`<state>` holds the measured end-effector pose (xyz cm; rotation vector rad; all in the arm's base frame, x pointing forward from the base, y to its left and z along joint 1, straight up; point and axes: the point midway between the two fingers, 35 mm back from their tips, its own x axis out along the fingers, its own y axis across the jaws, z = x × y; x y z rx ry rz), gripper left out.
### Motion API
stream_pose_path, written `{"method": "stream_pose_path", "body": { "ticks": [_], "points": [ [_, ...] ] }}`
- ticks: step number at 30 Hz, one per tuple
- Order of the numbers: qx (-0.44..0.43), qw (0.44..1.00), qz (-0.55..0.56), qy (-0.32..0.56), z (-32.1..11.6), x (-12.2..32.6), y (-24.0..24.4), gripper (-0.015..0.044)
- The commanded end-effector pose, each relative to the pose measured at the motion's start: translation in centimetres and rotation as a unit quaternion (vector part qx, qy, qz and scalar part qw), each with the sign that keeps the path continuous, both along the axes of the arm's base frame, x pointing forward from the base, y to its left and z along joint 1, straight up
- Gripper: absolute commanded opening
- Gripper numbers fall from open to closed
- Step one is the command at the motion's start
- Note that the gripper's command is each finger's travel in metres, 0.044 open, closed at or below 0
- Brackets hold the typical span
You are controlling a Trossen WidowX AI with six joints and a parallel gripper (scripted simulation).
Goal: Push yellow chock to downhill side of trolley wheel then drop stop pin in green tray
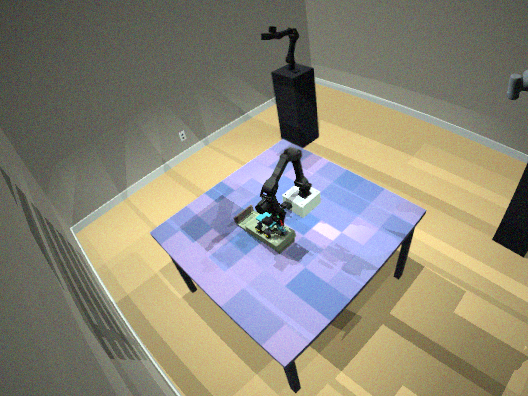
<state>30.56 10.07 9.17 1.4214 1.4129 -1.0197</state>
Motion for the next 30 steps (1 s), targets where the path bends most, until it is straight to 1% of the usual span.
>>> {"method": "stream_pose_path", "body": {
  "ticks": [1,22,30],
  "points": [
    [0.003,1.000,0.002,-0.002,0.5,0.0,0.0,0.0000],
    [0.003,1.000,0.002,-0.002,2.3,0.1,0.0,0.0000],
    [0.004,1.000,0.002,-0.002,2.4,0.1,1.5,0.0000]
  ]
}}
